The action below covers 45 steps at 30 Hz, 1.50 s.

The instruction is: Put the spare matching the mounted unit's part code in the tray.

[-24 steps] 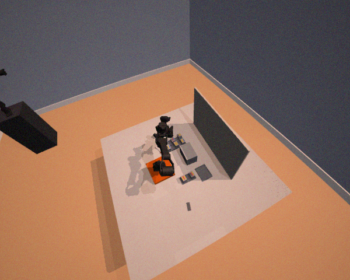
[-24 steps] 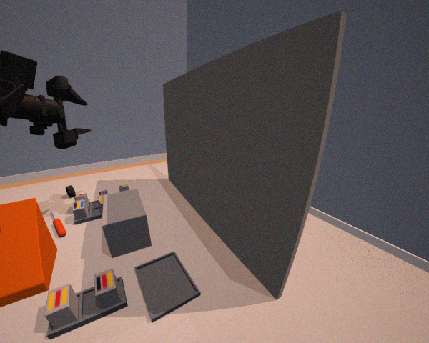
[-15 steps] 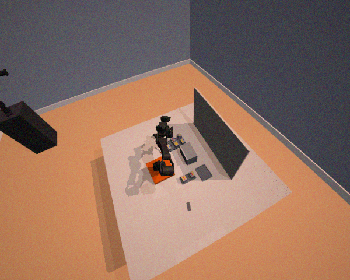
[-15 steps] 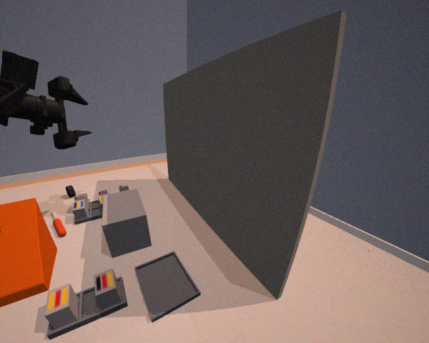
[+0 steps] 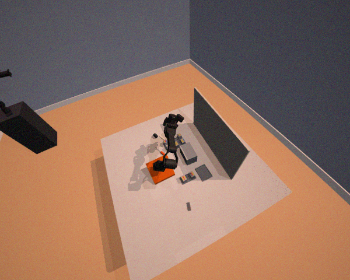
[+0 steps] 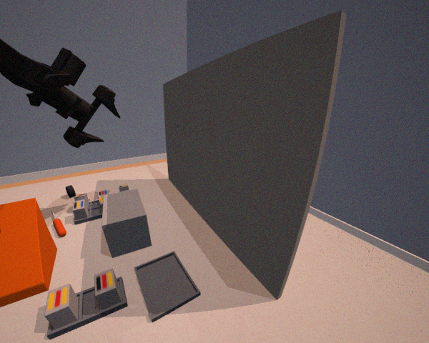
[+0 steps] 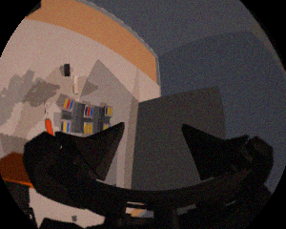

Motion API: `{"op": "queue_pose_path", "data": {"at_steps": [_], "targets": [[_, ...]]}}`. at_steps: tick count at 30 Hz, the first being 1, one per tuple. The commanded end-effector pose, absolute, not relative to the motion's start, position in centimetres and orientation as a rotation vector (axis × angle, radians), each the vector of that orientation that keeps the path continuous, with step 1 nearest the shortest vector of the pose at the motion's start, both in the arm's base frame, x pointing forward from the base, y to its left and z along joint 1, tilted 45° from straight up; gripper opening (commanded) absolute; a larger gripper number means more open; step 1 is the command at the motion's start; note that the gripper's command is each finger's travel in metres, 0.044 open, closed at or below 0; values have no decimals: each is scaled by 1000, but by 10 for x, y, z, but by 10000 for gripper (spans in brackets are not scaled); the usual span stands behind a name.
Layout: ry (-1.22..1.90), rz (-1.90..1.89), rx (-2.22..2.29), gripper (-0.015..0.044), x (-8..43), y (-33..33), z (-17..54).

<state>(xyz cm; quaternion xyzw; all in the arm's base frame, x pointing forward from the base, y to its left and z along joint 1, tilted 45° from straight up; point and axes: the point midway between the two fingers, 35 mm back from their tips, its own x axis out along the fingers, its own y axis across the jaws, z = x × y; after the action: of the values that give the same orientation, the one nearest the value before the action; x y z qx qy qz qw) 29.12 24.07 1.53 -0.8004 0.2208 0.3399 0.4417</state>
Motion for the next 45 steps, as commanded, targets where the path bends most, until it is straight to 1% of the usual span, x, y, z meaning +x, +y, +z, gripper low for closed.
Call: {"op": "queue_pose_path", "data": {"at_steps": [1,16,31,45], "targets": [[1071,435,-1433,440,343,193,27],[1370,-94,-939,440,369,134,50],[1453,-684,-520,440,378,72,84],[1453,-691,-516,440,378,71,85]]}}
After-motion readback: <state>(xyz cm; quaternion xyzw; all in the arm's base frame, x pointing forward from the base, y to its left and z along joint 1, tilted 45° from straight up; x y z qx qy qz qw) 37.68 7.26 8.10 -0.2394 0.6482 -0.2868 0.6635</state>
